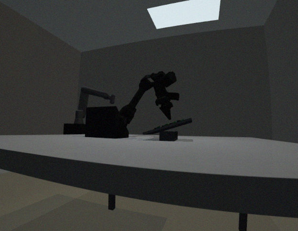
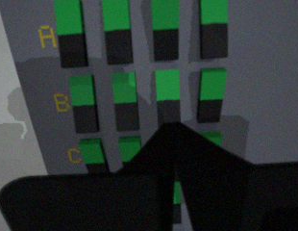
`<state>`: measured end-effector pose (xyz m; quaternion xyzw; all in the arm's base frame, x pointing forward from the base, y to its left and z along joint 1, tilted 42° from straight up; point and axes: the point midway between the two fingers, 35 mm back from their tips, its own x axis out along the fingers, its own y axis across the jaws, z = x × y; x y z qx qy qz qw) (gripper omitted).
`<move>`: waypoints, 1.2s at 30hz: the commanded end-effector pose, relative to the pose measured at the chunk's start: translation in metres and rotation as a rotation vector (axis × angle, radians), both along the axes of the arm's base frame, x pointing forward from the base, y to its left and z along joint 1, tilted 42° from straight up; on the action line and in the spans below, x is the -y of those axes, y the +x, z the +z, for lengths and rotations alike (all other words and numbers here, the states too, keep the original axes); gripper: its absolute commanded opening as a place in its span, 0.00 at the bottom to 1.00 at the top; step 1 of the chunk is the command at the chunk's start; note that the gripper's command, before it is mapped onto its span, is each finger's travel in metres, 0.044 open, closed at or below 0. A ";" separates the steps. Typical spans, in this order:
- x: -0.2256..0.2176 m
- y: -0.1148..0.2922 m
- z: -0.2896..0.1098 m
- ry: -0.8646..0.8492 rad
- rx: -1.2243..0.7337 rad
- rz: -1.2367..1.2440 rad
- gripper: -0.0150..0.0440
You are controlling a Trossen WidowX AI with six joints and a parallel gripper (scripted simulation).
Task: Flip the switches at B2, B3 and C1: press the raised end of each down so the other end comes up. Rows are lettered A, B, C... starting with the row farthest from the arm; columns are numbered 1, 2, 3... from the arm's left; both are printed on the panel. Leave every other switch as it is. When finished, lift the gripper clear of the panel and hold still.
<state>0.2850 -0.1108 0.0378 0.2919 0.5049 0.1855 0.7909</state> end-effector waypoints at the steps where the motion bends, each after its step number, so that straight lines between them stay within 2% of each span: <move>1: -0.002 0.001 -0.003 0.006 0.000 -0.006 0.25; 36: -0.011 0.007 -0.012 0.006 0.000 -0.006 0.25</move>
